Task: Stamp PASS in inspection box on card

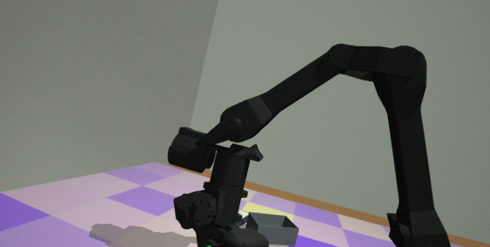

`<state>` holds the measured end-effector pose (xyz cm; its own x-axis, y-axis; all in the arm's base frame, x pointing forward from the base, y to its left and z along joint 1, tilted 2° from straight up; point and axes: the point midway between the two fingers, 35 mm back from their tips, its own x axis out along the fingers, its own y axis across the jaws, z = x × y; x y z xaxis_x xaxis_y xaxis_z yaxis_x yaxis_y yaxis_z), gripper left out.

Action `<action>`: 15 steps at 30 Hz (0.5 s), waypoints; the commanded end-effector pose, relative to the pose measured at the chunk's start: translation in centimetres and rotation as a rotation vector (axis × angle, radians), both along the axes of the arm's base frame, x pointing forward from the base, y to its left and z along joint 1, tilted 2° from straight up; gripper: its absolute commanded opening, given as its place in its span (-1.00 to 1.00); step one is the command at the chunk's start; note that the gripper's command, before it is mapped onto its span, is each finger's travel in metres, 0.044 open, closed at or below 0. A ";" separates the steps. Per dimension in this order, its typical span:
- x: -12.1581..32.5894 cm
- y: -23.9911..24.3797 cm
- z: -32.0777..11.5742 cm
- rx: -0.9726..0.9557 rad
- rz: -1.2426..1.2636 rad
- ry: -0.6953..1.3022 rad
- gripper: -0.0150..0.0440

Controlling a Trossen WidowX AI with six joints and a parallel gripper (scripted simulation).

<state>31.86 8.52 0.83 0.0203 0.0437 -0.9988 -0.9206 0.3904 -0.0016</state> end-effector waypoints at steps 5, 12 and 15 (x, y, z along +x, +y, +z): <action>0.0 0.1 -0.3 0.004 -0.001 0.002 -0.49; 0.0 0.1 -0.4 0.004 -0.001 0.002 -0.49; 0.0 0.1 -0.4 0.004 -0.001 0.002 -0.49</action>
